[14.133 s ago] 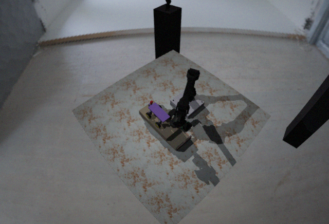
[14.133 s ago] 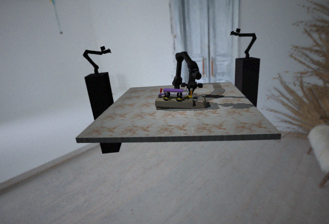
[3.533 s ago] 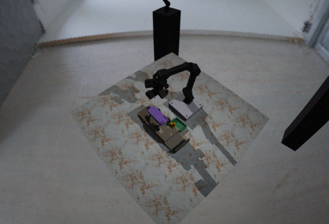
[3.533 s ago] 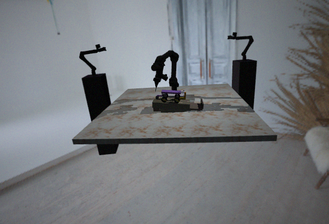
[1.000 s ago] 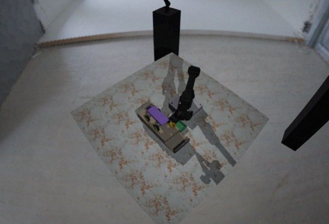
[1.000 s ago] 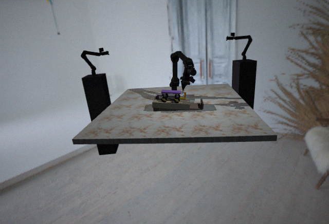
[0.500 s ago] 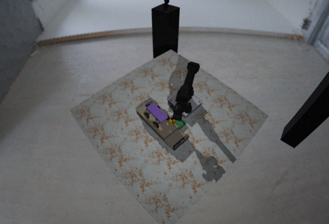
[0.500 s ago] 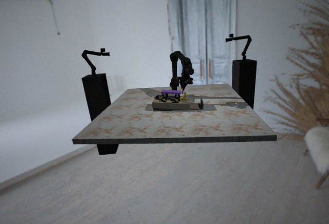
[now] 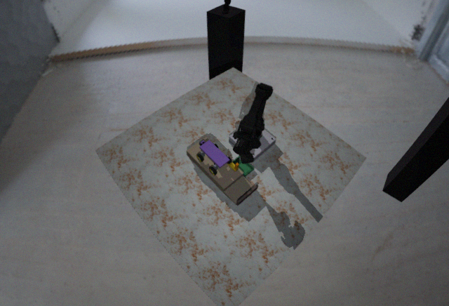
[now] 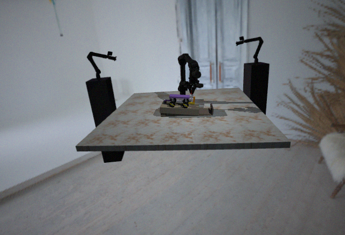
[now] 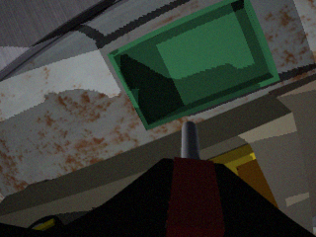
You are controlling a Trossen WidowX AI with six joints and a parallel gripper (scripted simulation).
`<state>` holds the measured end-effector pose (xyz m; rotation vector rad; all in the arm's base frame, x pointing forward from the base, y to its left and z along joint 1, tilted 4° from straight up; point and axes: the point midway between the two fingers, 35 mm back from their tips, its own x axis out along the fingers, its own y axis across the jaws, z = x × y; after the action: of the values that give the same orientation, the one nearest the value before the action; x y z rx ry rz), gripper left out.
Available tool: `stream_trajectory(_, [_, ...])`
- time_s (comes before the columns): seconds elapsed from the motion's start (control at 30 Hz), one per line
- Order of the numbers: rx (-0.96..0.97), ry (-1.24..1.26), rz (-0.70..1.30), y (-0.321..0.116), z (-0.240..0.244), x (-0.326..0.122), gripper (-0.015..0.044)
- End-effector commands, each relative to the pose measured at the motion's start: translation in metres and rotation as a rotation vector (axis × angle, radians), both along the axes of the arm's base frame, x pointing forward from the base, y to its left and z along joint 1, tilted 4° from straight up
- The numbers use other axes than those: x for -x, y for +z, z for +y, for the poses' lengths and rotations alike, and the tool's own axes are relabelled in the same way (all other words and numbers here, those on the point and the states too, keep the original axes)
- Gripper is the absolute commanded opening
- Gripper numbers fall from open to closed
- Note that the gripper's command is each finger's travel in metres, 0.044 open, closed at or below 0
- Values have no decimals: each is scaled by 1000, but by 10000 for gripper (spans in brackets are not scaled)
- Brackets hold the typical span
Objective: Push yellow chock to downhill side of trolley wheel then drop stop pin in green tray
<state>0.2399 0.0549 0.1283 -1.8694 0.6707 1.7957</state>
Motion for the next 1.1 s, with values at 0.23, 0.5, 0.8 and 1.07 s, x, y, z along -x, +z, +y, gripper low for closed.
stream_trajectory(0.23, [-56,340,-7,1,-1,0,0])
stream_trajectory(0.5, [-77,504,-19,1,-2,0,0])
stream_trajectory(0.8, [-79,512,-18,-5,-1,5,0])
stream_trajectory(1.07, [-81,526,-16,-20,2,17,0])
